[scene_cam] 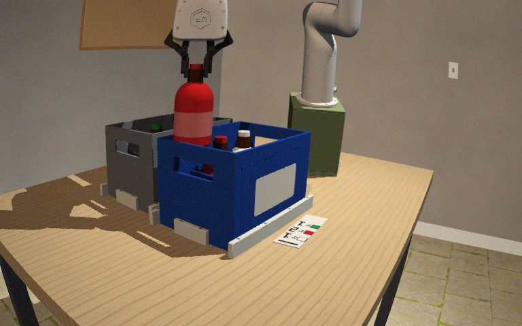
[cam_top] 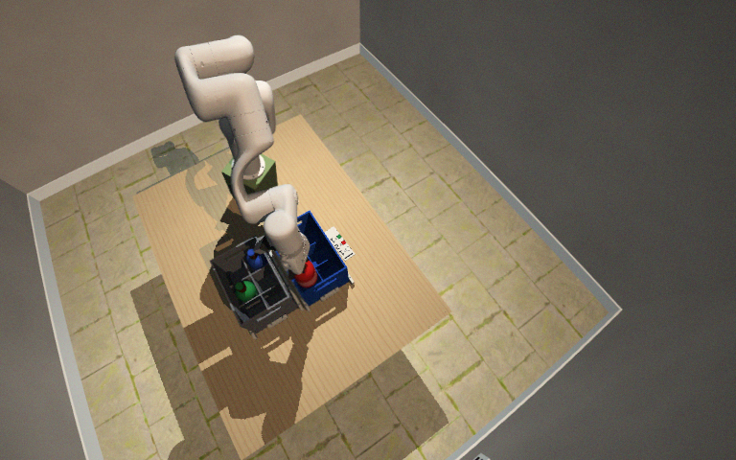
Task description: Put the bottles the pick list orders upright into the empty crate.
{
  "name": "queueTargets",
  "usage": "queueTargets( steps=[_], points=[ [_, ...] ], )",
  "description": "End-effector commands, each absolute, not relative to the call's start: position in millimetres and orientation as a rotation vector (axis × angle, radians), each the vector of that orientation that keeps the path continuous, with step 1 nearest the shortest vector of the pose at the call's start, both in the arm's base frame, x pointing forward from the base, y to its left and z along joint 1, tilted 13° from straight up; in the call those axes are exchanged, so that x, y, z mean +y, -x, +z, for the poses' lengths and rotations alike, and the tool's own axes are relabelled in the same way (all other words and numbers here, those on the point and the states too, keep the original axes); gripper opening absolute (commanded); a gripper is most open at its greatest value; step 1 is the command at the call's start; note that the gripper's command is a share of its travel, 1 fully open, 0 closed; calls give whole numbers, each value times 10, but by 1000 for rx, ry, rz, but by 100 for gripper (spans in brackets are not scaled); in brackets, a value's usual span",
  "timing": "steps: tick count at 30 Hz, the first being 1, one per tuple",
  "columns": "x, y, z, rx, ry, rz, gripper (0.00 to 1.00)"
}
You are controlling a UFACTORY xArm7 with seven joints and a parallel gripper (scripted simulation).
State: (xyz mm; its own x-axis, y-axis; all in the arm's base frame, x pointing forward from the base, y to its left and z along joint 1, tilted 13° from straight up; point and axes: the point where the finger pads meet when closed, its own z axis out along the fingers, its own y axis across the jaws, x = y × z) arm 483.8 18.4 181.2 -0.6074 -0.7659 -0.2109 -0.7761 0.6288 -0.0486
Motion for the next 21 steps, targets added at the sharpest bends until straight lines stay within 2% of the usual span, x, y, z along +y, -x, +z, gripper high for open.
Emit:
queueTargets(
  steps=[1, 21],
  points=[
    [184, -4857, 1799, 2636, 1265, 66, 0],
    [208, -4888, 1623, 2636, 1265, 66, 0]
  ],
)
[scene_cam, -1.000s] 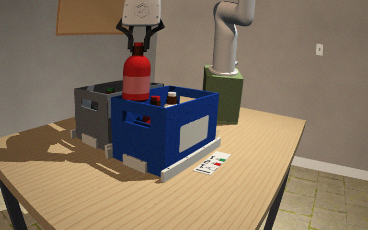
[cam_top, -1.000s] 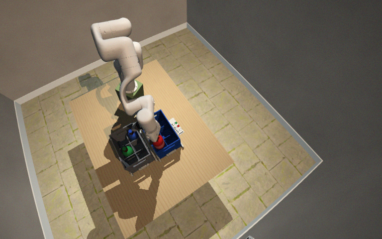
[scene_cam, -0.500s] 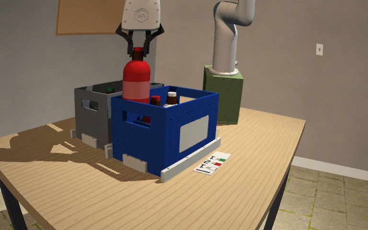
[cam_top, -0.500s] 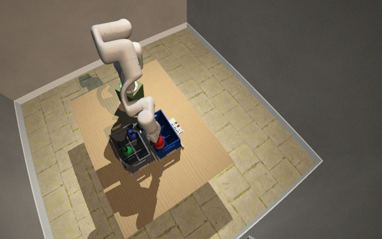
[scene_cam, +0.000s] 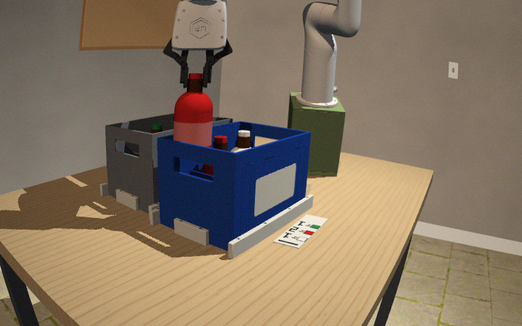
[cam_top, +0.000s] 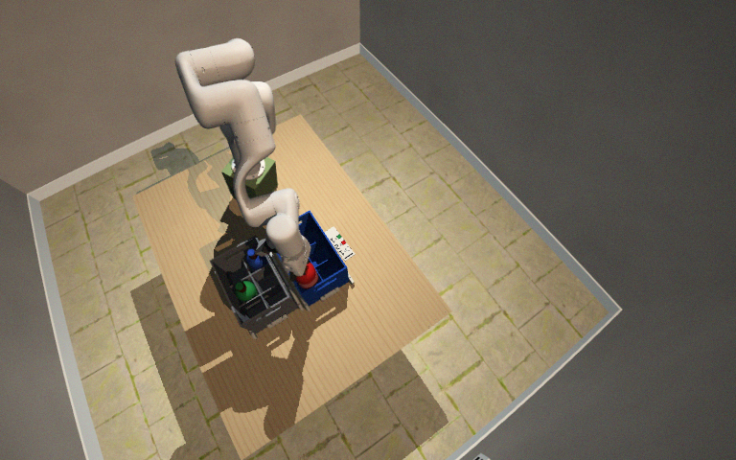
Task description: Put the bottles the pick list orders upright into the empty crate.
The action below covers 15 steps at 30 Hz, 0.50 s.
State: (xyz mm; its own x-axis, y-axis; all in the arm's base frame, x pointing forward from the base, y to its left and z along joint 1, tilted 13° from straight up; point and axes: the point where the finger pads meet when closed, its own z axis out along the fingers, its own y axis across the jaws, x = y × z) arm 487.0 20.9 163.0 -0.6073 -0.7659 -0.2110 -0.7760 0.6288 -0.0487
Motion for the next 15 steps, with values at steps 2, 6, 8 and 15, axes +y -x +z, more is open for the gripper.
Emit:
queueTargets(
  steps=[2, 6, 8, 15],
  points=[
    [211, -4891, 1603, 2636, 1265, 66, 0],
    [216, -4898, 1564, 2636, 1265, 66, 0],
    [219, -4902, 1545, 2636, 1265, 66, 0],
    [226, -4911, 1496, 2636, 1265, 66, 0]
  ],
)
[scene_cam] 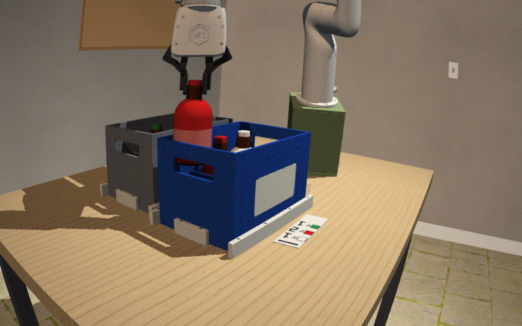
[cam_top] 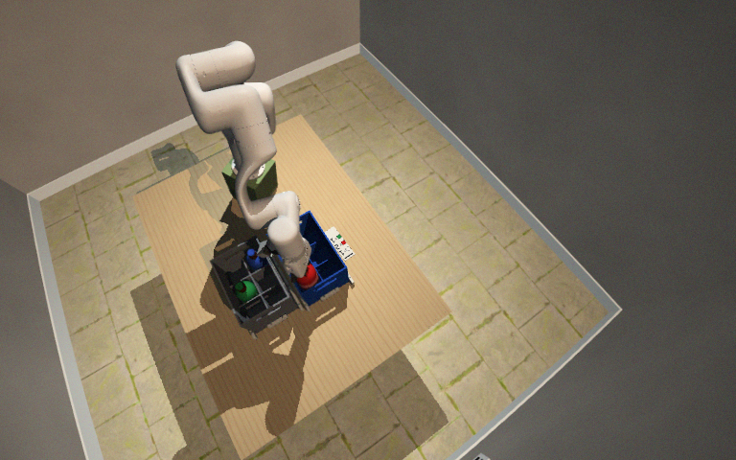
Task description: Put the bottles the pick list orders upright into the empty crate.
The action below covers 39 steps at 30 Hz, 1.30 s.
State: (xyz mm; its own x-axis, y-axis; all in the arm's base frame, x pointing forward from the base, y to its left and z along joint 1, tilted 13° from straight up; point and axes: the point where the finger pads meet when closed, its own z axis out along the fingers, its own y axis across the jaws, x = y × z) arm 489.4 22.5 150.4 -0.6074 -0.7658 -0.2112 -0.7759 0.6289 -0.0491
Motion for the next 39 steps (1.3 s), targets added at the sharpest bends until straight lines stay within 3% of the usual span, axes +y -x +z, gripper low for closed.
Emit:
queueTargets(
  steps=[1, 39],
  points=[
    [227, -4912, 1486, 2636, 1265, 66, 0],
    [273, -4971, 1154, 2636, 1265, 67, 0]
  ],
)
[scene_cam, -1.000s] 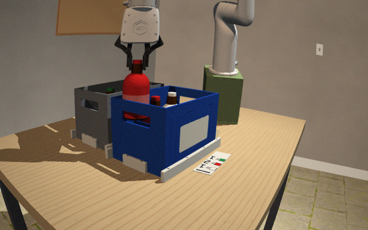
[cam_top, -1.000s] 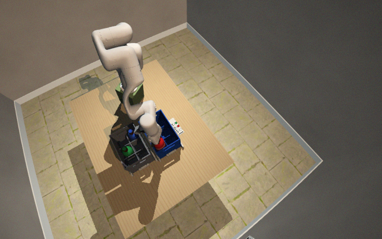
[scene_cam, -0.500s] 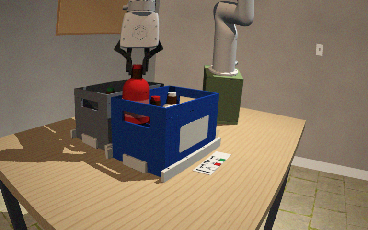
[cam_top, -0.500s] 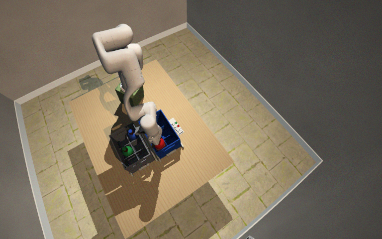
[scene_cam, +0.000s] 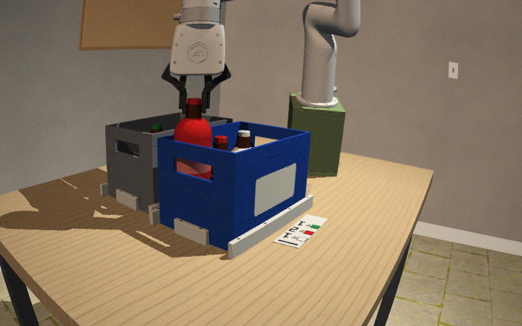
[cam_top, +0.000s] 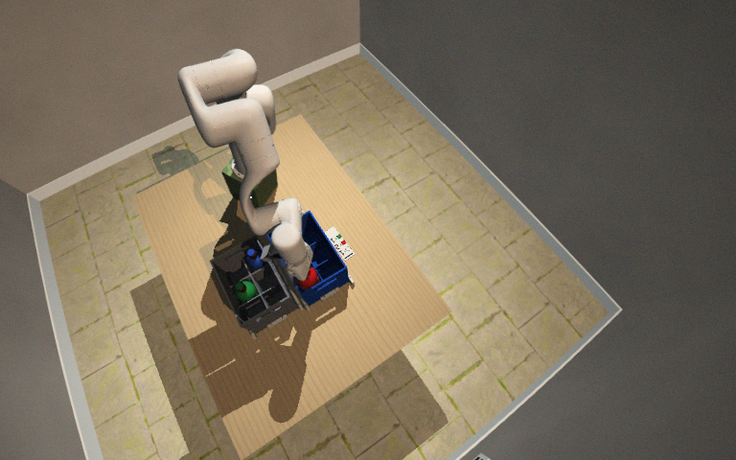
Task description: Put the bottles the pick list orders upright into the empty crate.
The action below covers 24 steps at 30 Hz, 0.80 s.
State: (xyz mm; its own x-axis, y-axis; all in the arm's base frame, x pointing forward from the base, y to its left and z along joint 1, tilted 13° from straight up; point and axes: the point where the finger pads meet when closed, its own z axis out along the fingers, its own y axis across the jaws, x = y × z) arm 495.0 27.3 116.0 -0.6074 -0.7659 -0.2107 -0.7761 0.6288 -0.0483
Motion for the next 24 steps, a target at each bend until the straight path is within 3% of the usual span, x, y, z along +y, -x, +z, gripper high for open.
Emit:
queueTargets(
  steps=[1, 24],
  points=[
    [274, -4973, 1144, 2636, 1265, 67, 0],
    [299, -5005, 958, 2636, 1265, 67, 0]
  ],
)
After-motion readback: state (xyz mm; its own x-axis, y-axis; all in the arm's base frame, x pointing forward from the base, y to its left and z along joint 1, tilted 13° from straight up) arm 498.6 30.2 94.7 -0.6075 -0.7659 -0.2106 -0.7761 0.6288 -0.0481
